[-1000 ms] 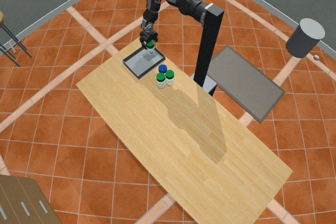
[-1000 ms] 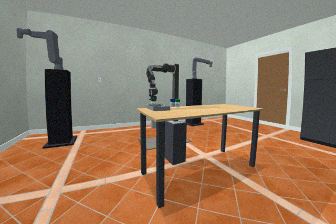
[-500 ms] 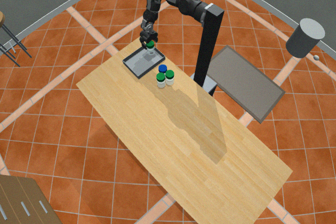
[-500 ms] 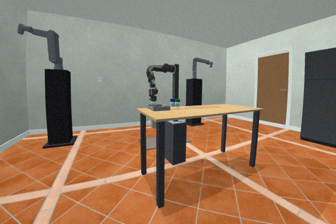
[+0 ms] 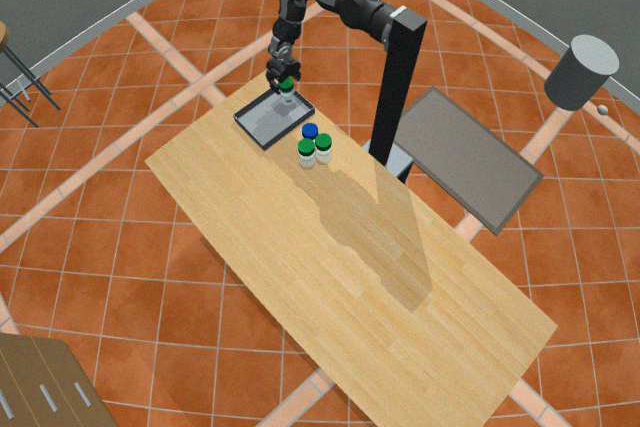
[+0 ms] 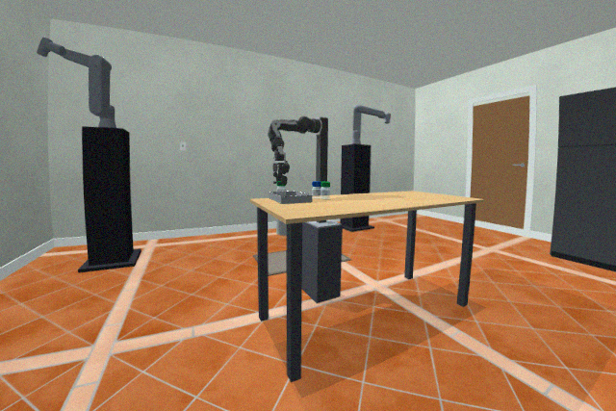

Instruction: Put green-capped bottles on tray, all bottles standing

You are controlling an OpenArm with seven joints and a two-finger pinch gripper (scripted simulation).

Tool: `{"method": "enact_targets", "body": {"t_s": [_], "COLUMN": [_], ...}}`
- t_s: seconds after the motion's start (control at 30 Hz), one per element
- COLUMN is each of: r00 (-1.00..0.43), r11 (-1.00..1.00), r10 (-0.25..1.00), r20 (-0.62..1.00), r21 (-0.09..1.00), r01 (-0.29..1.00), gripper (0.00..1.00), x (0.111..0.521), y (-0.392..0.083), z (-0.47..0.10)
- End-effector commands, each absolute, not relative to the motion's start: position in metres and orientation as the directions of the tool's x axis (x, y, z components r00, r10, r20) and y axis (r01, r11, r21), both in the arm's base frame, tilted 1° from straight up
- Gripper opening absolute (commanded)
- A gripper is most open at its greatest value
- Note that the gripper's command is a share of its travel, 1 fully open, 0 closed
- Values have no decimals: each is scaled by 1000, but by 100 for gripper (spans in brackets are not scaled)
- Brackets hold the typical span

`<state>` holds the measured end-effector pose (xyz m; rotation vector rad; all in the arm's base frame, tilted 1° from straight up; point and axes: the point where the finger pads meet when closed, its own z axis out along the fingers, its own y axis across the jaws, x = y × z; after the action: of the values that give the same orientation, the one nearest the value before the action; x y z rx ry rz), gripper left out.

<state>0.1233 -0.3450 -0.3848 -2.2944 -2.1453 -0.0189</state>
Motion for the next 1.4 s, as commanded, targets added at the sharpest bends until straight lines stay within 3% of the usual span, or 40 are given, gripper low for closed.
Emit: {"method": "enact_targets", "body": {"t_s": [0.0,1.37], "r00": [68,66], "r11": [-68,-66], "r10": [998,998], "r20": [8,10], "r21": [10,10], "r01": [998,998], "gripper": [52,52], "x": [124,124], "y": [-346,-345], "z": [-384,-364]}}
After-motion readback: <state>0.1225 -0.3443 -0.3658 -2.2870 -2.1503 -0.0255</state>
